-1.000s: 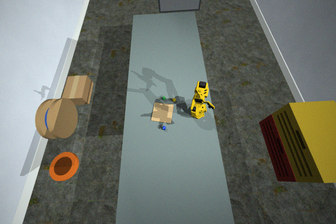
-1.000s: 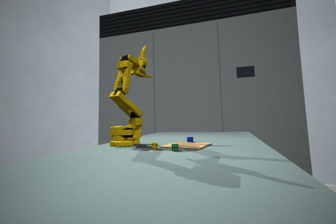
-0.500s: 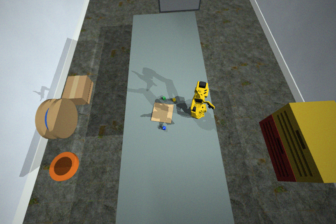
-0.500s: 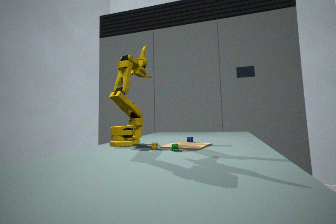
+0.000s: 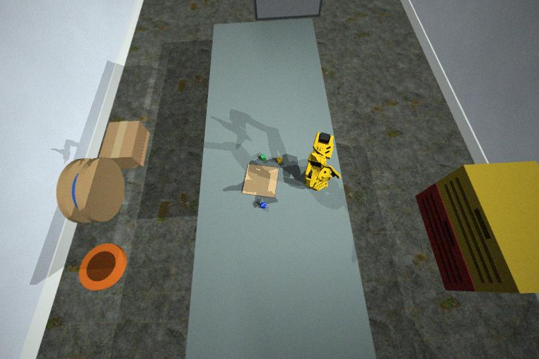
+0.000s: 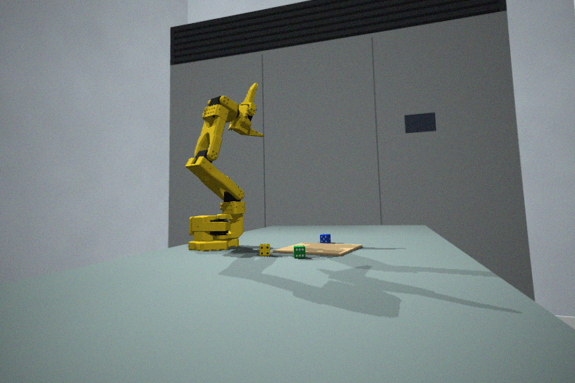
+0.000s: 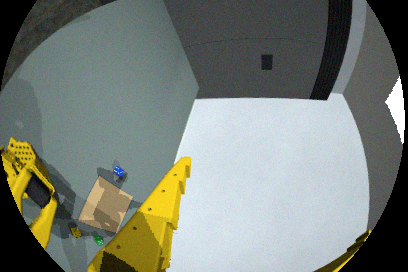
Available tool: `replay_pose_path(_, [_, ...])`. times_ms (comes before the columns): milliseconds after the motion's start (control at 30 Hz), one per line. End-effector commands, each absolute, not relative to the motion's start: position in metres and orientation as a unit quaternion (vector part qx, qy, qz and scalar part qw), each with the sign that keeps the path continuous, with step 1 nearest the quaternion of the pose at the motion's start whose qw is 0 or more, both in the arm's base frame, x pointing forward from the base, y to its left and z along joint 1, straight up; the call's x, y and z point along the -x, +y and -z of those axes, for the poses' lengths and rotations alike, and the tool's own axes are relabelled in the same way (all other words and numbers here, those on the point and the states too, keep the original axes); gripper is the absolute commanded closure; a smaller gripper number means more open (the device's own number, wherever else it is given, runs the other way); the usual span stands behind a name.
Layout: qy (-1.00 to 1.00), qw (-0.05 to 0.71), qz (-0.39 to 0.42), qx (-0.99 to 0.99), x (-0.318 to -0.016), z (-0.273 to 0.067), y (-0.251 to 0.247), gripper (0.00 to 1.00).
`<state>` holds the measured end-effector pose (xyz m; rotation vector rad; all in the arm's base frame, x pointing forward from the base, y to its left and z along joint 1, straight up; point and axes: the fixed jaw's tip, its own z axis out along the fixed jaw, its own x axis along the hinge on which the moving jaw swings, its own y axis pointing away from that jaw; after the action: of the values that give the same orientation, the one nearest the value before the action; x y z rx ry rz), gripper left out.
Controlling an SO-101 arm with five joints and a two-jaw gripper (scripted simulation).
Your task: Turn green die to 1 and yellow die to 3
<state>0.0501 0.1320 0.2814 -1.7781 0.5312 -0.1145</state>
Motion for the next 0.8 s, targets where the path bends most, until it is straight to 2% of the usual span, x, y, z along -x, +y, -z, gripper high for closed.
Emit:
replay_pose_path(0, [0.252, 0.604, 0.052, 0.754, -0.055, -0.282, 0.131, 0.04])
replay_pose_path(500, [0.563, 0.518, 0.077, 0.639, -0.119, -0.227, 0.105, 0.23])
replay_pose_path(567, [0.563, 0.518, 0.077, 0.639, -0.119, -0.227, 0.105, 0.23])
replay_pose_path(600, [0.609, 0.507, 0.081, 0.605, -0.128, -0.219, 0.098, 0.25])
replay_pose_path(767, [0.695, 0.472, 0.083, 0.535, -0.141, -0.197, 0.079, 0.33])
